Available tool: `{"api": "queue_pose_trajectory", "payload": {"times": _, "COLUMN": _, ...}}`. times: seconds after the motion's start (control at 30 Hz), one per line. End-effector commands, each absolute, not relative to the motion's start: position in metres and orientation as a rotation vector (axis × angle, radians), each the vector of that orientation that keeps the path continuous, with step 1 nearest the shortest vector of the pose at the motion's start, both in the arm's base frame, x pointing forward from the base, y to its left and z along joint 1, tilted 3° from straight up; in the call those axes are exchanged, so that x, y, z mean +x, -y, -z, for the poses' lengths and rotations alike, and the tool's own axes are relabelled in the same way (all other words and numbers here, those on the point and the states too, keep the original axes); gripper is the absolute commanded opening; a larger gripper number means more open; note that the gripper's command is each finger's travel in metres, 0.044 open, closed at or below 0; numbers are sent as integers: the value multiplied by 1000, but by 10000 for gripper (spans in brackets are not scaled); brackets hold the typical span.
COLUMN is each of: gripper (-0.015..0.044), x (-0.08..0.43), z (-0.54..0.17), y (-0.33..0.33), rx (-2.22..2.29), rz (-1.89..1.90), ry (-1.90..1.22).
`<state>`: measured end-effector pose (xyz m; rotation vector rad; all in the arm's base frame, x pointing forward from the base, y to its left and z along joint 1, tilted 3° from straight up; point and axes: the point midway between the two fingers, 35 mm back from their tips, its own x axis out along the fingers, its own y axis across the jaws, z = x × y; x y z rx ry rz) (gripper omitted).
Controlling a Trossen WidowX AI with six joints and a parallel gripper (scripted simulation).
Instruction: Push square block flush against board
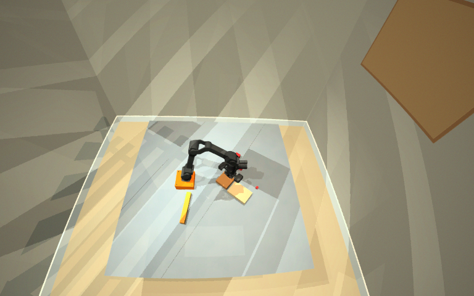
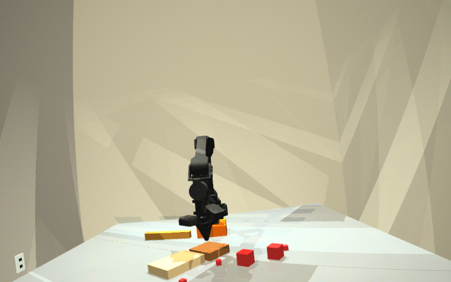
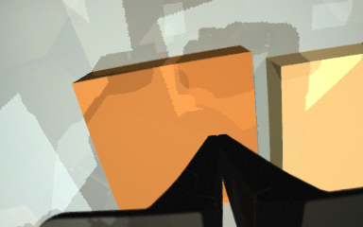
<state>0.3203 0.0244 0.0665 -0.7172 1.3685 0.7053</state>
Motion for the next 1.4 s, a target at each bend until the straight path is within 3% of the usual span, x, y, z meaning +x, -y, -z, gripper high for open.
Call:
{"api": "queue_pose_trajectory", "payload": {"times": 0.0, "gripper": 0, "x": 333, "z": -71, "y": -86, "rx": -742, "rz": -743, "ry": -1350}}
{"api": "queue_pose_trajectory", "payload": {"times": 0.23, "gripper": 0, "x": 334, "z": -68, "y": -90, "rx": -743, "rz": -746, "ry": -1348}}
{"api": "queue_pose_trajectory", "payload": {"times": 0.4, "gripper": 0, "x": 338, "z": -16, "y": -92, "rx": -742, "rz": -746, "ry": -1349}}
{"api": "queue_pose_trajectory", "payload": {"times": 1.37, "gripper": 0, "x": 326, "z": -14, "y": -73, "rx": -744, "rz": -745, "ry": -1350}}
